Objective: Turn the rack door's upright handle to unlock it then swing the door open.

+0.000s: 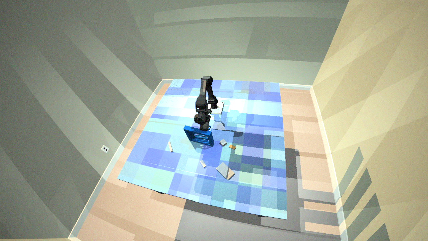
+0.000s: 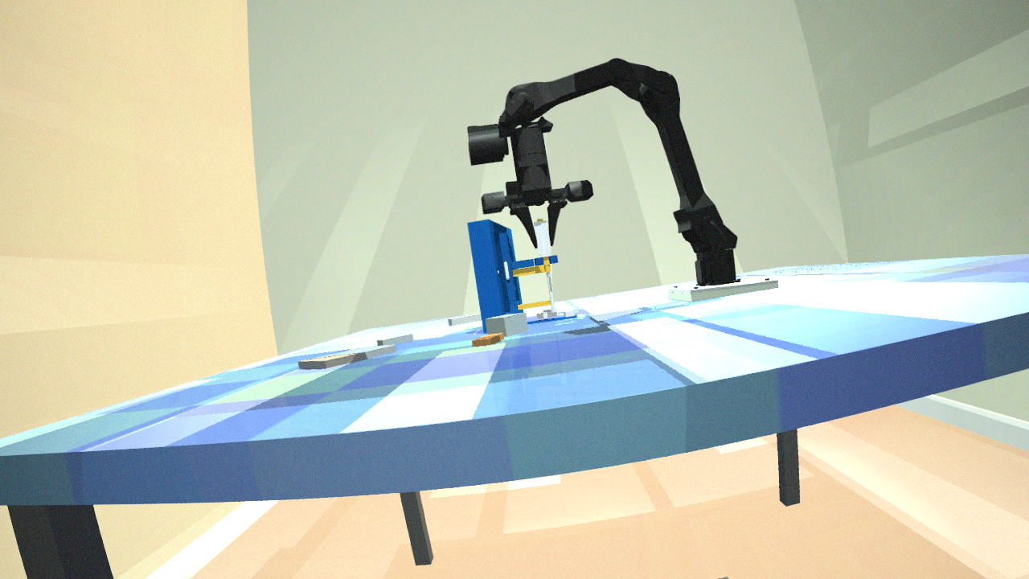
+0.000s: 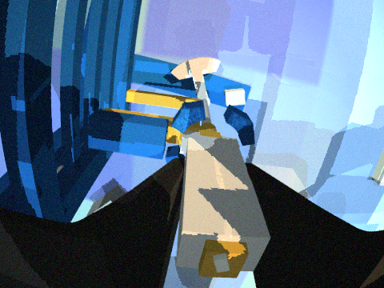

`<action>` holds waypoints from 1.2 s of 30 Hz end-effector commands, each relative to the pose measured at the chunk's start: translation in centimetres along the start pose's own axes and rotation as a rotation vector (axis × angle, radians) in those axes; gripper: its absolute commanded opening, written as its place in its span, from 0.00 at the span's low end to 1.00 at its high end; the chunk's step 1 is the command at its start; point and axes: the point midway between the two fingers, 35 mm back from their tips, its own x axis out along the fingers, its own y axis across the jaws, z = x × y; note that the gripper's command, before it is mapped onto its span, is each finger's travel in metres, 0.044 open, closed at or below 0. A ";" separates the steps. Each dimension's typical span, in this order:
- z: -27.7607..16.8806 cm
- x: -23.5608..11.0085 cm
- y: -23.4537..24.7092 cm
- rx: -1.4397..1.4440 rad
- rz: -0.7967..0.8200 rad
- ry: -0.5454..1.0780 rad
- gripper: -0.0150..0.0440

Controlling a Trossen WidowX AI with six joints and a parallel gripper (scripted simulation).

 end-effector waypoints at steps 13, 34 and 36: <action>1.4 0.2 -2.9 -0.313 -0.004 -0.006 0.27; 4.2 0.2 -6.3 -0.631 -0.009 -0.007 0.27; 4.5 0.2 -6.6 -0.660 -0.009 -0.007 0.27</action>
